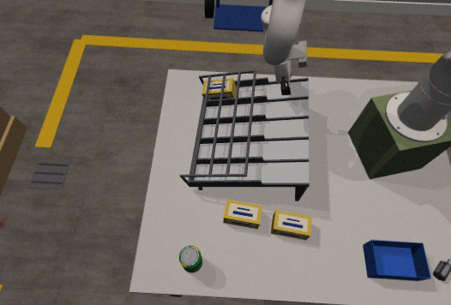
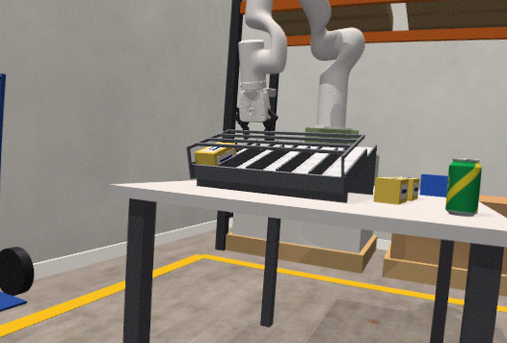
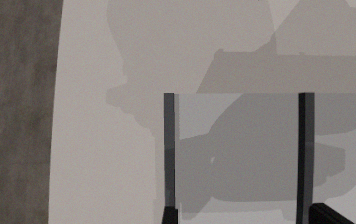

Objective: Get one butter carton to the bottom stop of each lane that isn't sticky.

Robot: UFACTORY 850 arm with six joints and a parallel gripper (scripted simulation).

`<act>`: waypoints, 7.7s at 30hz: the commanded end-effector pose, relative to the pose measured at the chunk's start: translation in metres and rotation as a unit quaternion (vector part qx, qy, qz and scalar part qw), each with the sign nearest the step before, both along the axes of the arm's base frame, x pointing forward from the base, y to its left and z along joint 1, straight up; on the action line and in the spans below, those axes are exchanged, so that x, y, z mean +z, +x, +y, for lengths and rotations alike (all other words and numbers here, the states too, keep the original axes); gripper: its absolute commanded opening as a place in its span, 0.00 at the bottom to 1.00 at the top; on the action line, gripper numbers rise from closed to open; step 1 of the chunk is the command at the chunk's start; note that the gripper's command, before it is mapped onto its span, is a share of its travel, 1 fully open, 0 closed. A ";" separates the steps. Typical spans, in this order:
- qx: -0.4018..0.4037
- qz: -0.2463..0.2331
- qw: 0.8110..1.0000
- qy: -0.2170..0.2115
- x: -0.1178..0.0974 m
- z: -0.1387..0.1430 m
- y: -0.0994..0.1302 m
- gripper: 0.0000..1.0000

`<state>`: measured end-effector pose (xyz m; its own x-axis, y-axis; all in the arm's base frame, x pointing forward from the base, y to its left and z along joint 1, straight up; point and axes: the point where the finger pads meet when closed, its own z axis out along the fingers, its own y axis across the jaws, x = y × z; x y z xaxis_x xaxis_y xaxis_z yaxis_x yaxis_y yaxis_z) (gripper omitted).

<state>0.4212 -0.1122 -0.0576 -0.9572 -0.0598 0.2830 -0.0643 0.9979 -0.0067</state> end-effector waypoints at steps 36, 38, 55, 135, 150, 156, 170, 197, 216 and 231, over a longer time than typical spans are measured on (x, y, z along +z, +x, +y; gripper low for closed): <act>0.000 -0.001 1.000 0.000 0.000 0.000 0.001 0.87; 0.000 -0.001 1.000 0.000 0.000 0.000 0.001 0.87; 0.000 -0.001 1.000 0.000 0.000 0.000 0.001 0.89; 0.000 -0.001 1.000 0.000 0.000 0.000 0.001 1.00; 0.000 -0.001 1.000 0.000 0.027 0.000 0.009 1.00; 0.000 -0.001 1.000 0.000 0.027 0.000 0.009 1.00; 0.000 -0.001 1.000 0.000 0.027 0.000 0.009 1.00; 0.000 -0.001 1.000 0.000 0.027 0.000 0.009 1.00; 0.000 -0.001 1.000 0.000 0.000 -0.001 0.000 1.00; 0.000 -0.001 1.000 0.000 0.001 -0.001 0.000 0.00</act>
